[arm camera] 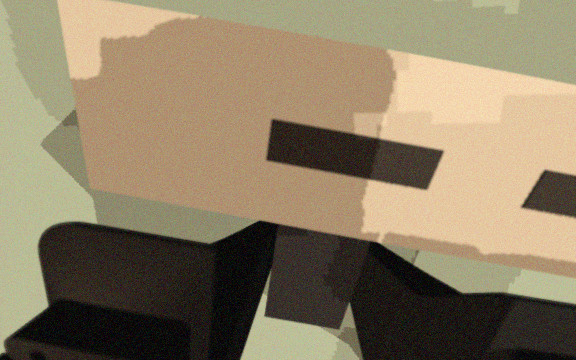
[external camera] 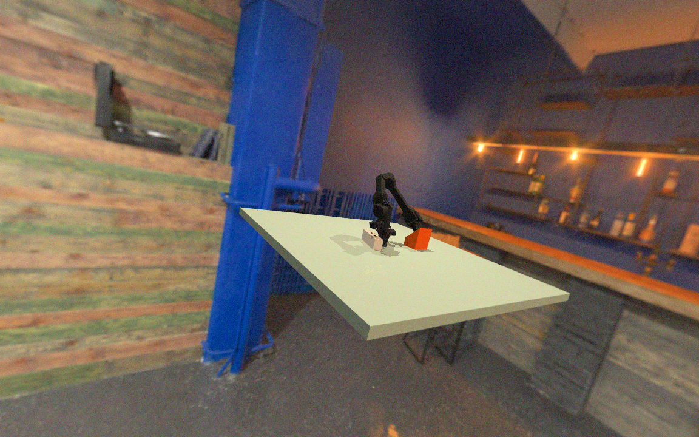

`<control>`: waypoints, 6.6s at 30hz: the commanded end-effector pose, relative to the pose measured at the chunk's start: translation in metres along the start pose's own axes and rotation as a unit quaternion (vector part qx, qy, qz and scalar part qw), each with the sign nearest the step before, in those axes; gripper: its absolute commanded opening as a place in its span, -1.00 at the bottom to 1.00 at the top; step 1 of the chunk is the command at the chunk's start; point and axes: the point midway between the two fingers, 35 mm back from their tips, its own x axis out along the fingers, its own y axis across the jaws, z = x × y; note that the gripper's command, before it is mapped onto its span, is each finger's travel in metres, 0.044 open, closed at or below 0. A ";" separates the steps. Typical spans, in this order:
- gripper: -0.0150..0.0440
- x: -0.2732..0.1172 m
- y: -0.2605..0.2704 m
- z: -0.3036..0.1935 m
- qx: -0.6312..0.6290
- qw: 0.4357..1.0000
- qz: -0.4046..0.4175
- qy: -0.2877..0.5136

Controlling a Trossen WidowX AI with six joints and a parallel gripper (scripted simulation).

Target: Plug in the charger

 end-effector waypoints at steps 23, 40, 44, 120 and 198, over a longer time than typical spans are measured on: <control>-0.49 -0.001 0.000 0.008 0.008 1.000 0.000 -0.013; -0.49 0.001 0.000 0.008 0.008 1.000 0.000 -0.013; -0.49 0.001 0.000 0.008 0.008 1.000 0.000 -0.013; 1.00 0.003 0.001 -0.012 0.006 1.000 0.001 -0.011; 1.00 -0.071 0.004 -0.058 0.112 0.945 -0.025 -0.305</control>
